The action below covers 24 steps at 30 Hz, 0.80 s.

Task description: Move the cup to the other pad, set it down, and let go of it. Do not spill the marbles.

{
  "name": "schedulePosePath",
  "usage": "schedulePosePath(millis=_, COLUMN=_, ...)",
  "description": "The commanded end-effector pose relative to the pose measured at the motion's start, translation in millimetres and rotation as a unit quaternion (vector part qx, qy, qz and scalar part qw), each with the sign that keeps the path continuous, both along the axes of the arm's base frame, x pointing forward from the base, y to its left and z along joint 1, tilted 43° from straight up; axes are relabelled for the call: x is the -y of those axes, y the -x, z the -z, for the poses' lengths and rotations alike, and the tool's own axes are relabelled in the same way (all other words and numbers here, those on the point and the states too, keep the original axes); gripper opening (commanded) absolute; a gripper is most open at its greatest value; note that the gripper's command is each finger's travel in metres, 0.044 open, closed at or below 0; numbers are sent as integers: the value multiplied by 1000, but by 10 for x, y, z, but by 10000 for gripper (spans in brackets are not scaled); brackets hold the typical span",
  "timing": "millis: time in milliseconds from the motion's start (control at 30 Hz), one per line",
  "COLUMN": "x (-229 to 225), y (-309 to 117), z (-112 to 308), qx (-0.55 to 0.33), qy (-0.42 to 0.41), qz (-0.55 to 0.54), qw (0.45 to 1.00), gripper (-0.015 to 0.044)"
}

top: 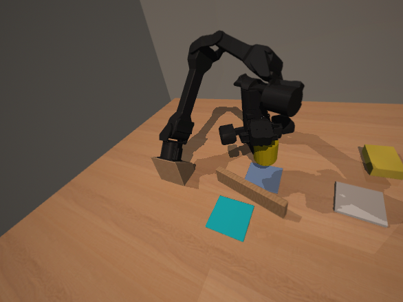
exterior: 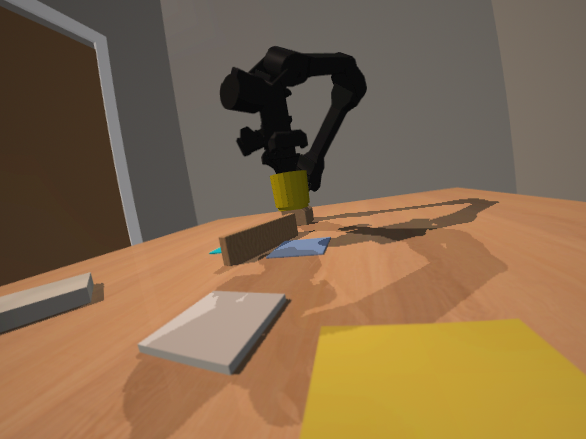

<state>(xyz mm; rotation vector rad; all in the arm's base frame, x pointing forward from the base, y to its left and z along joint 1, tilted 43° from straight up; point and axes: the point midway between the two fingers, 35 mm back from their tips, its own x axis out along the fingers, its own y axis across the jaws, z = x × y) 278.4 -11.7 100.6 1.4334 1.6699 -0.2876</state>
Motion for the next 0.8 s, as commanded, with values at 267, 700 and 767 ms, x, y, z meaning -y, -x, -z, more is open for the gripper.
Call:
schedulePosePath(millis=267, x=1, y=0, z=4, qx=0, qy=0, qz=1, qw=1000, gripper=0)
schedulePosePath(millis=700, x=137, y=67, z=122, qx=0, qy=1, qz=0, qw=1000, gripper=0)
schedulePosePath(millis=767, x=177, y=86, z=154, qx=0, qy=1, qz=-1, qw=1000, gripper=0)
